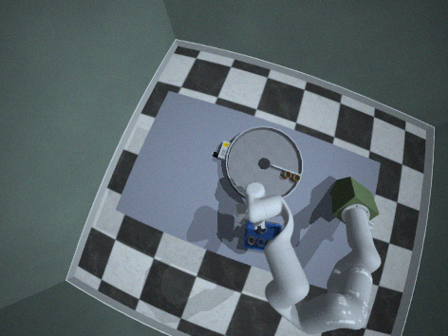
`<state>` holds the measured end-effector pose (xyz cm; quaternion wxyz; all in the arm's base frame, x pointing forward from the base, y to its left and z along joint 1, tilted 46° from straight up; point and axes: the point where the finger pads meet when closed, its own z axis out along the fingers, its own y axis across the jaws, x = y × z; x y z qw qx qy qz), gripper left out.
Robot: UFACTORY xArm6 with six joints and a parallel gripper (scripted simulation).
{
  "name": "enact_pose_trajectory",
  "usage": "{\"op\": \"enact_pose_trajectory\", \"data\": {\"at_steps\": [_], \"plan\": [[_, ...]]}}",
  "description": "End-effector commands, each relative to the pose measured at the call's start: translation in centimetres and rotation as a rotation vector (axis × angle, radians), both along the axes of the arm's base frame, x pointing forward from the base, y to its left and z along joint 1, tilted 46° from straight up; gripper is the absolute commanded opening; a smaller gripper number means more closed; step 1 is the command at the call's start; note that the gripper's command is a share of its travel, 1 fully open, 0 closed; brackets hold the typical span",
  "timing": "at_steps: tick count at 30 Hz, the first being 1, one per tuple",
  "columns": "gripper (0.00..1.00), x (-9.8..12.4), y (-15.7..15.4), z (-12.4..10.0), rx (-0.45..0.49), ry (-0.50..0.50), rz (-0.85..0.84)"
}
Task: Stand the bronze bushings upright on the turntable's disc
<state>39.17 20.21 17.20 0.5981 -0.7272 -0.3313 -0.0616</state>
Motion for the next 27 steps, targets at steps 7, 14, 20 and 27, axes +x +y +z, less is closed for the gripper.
{"op": "enact_pose_trajectory", "data": {"at_steps": [7,14,20,27], "plan": [[0.16,-0.5,1.1,1.2,-0.129,0.26,-0.027],[0.16,-1.0,1.8,2.0,-0.215,0.419,-0.053],[0.16,-1.2,2.1,2.3,-0.263,0.501,-0.068],[0.16,-1.6,2.7,3.0,-0.34,0.628,-0.096]]}}
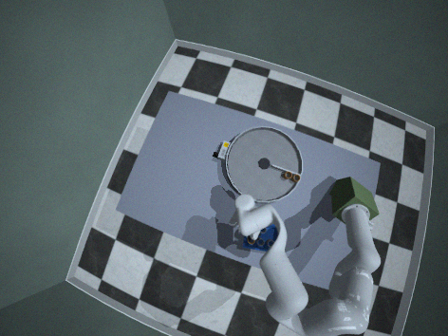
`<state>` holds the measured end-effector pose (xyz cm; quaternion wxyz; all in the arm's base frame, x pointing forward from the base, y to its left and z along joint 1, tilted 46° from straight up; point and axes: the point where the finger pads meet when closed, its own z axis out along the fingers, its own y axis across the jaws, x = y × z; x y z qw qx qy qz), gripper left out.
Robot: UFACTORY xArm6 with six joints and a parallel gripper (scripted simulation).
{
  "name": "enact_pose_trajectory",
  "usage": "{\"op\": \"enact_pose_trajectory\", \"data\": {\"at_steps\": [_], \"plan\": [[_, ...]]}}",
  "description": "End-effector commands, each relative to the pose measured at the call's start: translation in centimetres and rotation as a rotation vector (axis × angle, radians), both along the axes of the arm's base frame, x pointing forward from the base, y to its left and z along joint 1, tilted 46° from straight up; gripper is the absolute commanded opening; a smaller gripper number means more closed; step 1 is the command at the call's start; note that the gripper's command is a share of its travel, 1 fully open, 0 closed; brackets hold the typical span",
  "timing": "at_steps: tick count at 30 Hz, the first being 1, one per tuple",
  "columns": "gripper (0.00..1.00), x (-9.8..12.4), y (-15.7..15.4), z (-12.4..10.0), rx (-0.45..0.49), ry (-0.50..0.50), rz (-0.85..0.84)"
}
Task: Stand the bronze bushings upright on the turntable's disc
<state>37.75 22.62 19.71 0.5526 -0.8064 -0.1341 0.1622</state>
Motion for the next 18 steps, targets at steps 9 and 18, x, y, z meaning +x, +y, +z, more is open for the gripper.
{"op": "enact_pose_trajectory", "data": {"at_steps": [9,18], "plan": [[0.16,-0.49,0.77,0.97,-0.123,0.184,-0.039],[0.16,-0.86,1.26,1.52,-0.2,0.293,-0.067]]}}
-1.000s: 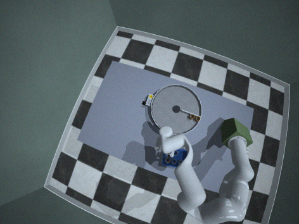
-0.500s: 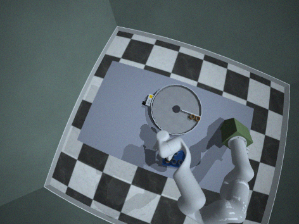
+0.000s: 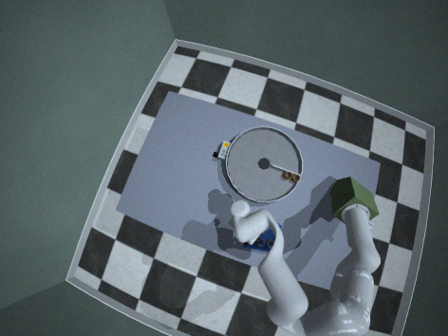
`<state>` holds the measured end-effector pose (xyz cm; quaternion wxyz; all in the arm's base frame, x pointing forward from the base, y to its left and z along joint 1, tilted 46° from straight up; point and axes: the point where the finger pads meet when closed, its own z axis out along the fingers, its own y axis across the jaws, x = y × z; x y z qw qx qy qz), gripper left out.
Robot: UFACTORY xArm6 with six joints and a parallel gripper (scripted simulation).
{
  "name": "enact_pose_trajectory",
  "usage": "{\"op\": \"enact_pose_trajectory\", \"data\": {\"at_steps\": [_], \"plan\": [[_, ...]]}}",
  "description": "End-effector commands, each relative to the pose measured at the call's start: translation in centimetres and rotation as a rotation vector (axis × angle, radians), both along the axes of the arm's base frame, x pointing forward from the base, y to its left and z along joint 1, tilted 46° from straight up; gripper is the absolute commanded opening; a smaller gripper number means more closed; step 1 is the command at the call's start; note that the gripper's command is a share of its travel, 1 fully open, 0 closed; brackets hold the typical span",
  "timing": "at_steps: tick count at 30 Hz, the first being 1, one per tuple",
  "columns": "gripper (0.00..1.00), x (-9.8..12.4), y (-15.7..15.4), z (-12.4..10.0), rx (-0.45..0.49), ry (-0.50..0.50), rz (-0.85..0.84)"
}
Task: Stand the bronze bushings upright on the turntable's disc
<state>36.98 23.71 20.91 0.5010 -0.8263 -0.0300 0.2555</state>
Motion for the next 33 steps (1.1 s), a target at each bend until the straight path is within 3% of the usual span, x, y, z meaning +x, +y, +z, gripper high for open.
{"op": "enact_pose_trajectory", "data": {"at_steps": [1,33], "plan": [[0.16,-0.12,0.22,0.37,-0.043,0.057,-0.015],[0.16,-0.68,0.91,1.18,-0.163,0.212,-0.061]]}}
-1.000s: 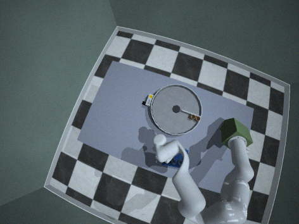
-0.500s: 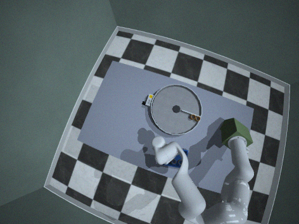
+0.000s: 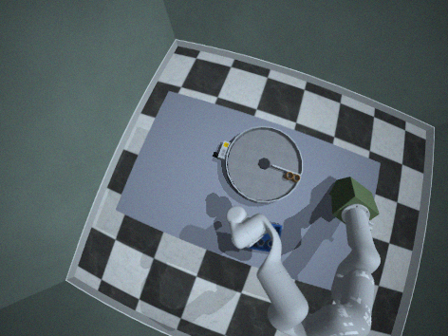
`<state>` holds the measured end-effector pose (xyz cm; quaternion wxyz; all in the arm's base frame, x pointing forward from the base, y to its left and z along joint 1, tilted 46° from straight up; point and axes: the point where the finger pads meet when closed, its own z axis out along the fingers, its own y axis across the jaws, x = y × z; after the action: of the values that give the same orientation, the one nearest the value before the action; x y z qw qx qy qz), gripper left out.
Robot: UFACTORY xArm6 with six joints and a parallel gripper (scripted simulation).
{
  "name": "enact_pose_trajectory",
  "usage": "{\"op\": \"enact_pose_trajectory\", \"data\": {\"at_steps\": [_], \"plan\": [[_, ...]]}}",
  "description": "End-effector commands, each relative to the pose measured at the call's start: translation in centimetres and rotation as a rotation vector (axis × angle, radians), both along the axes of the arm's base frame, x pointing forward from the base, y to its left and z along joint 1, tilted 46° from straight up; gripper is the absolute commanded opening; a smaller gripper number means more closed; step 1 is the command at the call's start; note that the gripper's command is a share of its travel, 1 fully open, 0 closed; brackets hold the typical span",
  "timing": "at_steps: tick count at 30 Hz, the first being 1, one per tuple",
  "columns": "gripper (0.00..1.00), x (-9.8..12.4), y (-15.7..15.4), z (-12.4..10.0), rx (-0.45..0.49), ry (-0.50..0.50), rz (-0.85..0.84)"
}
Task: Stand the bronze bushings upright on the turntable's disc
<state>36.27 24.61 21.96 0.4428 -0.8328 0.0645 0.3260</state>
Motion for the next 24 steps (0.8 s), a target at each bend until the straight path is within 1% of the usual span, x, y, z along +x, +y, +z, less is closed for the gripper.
{"op": "enact_pose_trajectory", "data": {"at_steps": [1,24], "plan": [[0.16,0.03,0.01,0.14,-0.009,0.009,-0.005],[0.16,-0.01,0.06,0.19,-0.017,0.019,-0.008]]}}
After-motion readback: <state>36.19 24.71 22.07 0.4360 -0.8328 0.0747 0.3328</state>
